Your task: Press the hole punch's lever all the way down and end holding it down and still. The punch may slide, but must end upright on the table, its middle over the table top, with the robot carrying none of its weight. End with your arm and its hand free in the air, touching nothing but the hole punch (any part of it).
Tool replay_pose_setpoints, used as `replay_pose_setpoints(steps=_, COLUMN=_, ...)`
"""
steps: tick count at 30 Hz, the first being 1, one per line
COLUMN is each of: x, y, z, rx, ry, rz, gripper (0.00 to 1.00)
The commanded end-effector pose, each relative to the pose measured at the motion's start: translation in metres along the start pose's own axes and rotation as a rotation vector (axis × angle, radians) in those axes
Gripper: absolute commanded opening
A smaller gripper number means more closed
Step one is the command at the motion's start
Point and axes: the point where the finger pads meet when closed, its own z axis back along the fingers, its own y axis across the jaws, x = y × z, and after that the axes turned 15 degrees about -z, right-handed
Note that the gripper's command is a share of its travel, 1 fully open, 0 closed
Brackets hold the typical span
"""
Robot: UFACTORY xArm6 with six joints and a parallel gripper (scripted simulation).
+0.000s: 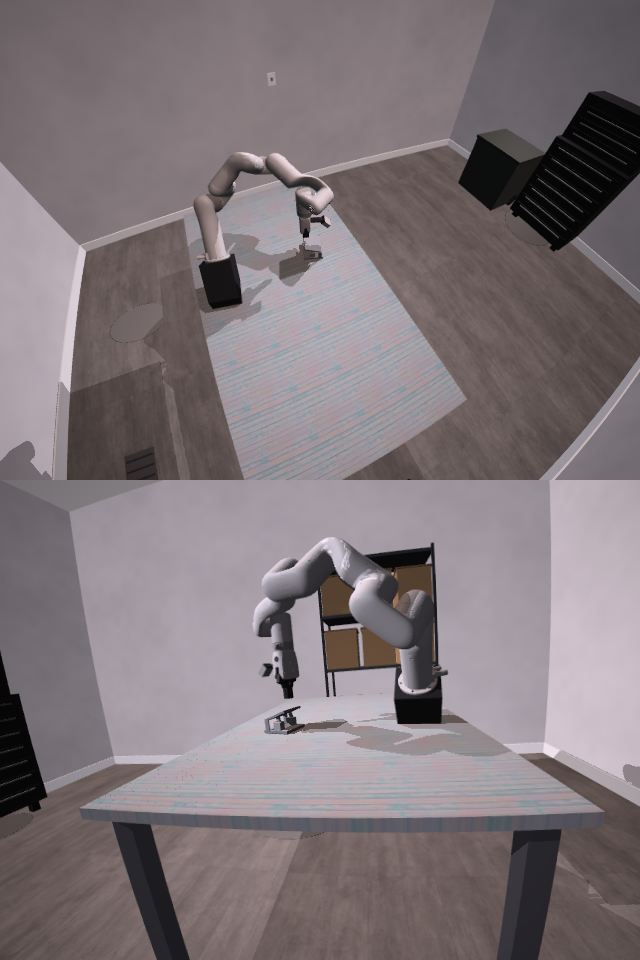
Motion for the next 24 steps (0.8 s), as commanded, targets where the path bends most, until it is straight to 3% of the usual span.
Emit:
replay_pose_setpoints(steps=1, x=-0.001, y=0.0, z=-0.007, rx=-0.001, ry=0.003, rz=0.001, gripper=0.0)
replay_pose_setpoints(steps=24, x=-0.002, y=-0.001, z=-0.031, rx=-0.001, ry=0.003, rz=0.001, gripper=0.0)
